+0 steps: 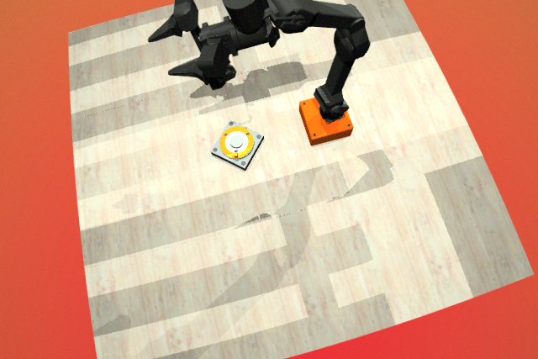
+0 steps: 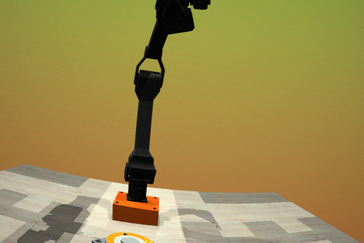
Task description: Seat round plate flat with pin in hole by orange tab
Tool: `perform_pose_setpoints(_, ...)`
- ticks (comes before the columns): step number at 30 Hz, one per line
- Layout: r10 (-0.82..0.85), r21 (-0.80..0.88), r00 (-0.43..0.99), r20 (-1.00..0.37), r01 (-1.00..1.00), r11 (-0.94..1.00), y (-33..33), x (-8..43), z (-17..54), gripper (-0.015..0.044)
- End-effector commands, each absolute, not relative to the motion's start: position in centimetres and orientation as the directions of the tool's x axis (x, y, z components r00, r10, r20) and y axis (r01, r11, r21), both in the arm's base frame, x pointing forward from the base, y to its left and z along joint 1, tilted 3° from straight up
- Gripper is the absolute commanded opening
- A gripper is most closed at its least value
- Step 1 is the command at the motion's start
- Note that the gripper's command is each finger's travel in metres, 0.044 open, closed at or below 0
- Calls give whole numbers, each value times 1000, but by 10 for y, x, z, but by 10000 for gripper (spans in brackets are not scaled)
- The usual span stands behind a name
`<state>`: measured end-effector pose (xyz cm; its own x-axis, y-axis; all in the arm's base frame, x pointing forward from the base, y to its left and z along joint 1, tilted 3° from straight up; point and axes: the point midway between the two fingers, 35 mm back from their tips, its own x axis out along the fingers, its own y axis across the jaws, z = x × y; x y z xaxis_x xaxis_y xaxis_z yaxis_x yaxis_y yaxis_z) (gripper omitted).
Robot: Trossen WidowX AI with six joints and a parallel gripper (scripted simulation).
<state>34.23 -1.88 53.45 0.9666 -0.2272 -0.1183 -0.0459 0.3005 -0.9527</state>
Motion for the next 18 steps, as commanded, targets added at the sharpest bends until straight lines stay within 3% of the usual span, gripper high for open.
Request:
perform_pose_setpoints(1, -225, -948, 965, -132, -57, 313, -18, 345, 530, 374)
perform_pose_setpoints(4, -195, -857, 929, -314, -188, 480, -14, 380, 465, 295)
perform_pose_setpoints(9, -176, -770, 886, -429, -257, 584, -12, 397, 421, 164)
perform_pose_setpoints(15, -130, -510, 729, -672, -328, 795, -9, 414, 317, 6)
perform_pose_setpoints(18, -113, -412, 659, -744, -319, 854, -9, 414, 282, 0)
